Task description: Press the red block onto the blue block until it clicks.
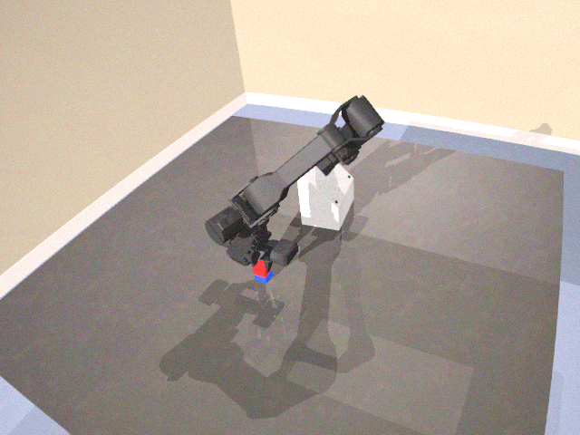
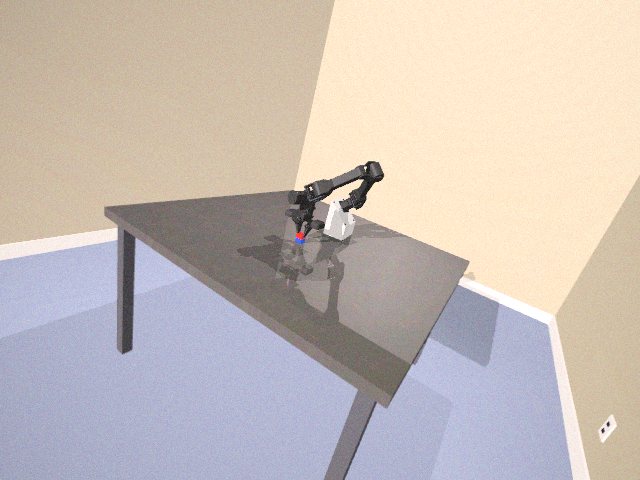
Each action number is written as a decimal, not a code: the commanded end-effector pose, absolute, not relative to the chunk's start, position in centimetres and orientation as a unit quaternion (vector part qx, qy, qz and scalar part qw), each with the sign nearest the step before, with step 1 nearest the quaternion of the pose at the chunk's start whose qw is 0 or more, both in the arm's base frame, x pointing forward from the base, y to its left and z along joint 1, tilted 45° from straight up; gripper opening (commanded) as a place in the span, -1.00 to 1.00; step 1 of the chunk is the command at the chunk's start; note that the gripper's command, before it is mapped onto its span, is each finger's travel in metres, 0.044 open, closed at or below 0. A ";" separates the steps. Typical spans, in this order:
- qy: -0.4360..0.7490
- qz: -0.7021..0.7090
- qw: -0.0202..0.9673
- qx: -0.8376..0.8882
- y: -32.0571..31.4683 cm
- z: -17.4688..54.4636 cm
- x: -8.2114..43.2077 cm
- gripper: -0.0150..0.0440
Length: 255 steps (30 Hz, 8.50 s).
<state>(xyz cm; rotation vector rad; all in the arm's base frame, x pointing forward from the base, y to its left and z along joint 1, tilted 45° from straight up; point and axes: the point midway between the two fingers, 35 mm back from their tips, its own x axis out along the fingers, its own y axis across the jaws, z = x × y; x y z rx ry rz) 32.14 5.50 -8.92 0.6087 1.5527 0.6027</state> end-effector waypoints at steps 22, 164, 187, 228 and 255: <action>0.679 0.263 0.632 0.266 5.0 -8.4 32.2 -0.49; 0.680 0.263 0.630 0.268 5.6 -9.0 32.0 -0.49; 0.680 0.263 0.630 0.268 5.6 -9.0 32.0 -0.49; 0.680 0.263 0.630 0.268 5.4 -8.8 32.0 -0.49; 0.680 0.263 0.630 0.268 5.6 -9.0 32.0 -0.49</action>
